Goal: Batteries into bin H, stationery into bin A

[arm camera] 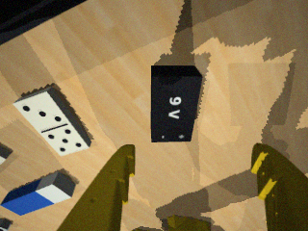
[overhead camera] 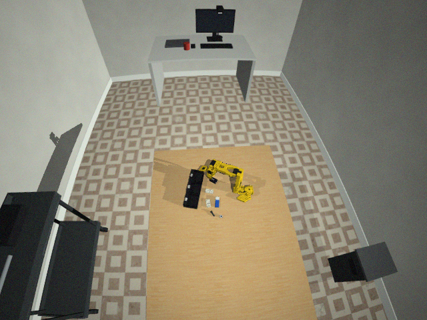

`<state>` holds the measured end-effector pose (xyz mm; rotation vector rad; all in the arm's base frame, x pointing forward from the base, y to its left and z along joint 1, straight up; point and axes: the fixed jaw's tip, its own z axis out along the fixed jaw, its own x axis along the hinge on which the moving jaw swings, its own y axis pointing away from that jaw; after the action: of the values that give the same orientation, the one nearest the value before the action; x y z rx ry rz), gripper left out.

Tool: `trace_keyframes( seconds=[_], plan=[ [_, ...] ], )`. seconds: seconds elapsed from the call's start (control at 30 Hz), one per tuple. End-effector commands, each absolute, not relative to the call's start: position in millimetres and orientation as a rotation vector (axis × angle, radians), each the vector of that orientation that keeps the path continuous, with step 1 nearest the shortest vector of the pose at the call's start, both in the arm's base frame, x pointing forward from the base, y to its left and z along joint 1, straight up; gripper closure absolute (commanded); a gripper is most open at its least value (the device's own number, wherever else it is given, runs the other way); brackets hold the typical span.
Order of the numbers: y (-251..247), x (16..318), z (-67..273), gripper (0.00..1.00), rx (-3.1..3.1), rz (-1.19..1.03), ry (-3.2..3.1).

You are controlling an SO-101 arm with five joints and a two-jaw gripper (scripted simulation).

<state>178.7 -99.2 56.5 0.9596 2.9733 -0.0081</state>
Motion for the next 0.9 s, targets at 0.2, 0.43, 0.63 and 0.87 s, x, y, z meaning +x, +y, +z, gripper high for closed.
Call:
trace_keyframes(
  seconds=[0.2, 0.43, 0.63, 0.87],
  plan=[
    [-100.2, 170.4, 67.2, 0.70, 0.965, -0.016, 2.947],
    [-100.2, 170.4, 67.2, 0.70, 0.965, -0.016, 2.947],
    [-100.2, 170.4, 67.1, 0.70, 0.965, -0.016, 2.947],
    [-100.6, 171.1, 63.4, 0.70, 0.965, -0.016, 2.947]
  ],
)
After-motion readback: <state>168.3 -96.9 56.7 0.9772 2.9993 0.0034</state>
